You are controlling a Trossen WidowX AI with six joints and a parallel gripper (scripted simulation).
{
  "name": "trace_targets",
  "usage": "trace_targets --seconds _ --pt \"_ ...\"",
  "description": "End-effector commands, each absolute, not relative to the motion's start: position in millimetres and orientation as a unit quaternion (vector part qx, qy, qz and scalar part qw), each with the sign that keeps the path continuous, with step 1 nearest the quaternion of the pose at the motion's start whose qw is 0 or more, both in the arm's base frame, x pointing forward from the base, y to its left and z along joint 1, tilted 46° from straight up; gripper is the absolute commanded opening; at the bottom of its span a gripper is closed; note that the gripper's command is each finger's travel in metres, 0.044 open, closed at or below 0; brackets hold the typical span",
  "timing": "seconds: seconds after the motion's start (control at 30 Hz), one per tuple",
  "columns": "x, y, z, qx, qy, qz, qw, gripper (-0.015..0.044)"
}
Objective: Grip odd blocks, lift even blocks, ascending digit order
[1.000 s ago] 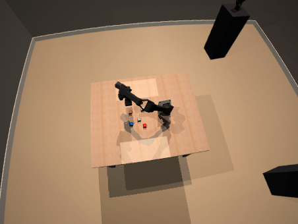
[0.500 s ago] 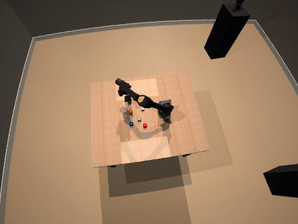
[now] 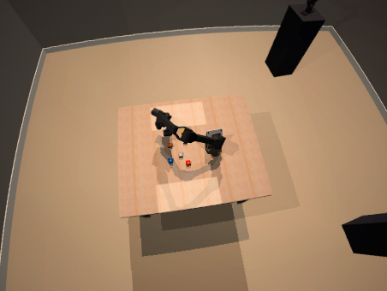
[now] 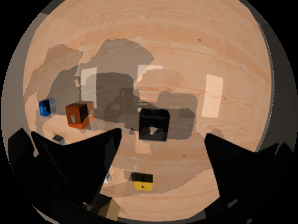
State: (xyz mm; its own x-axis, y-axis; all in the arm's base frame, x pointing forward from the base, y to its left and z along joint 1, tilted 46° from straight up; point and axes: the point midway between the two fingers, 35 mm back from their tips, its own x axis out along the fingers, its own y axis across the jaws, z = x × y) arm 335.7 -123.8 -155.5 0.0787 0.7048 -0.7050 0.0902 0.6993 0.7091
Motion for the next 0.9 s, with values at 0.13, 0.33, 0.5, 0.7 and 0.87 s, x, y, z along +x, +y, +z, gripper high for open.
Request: trace_targets --seconds 0.13,0.33,0.5,0.7,0.87 --pt "335 -111 -165 0.315 0.641 0.232 0.660 0.0400" --pt "335 -104 -172 0.316 0.641 0.232 0.660 0.0400" --pt "335 -101 -175 0.316 0.640 0.233 0.660 0.0374" --pt "335 -101 -175 0.316 0.640 0.233 0.660 0.0216" --pt "335 -101 -175 0.316 0.640 0.233 0.660 0.0120"
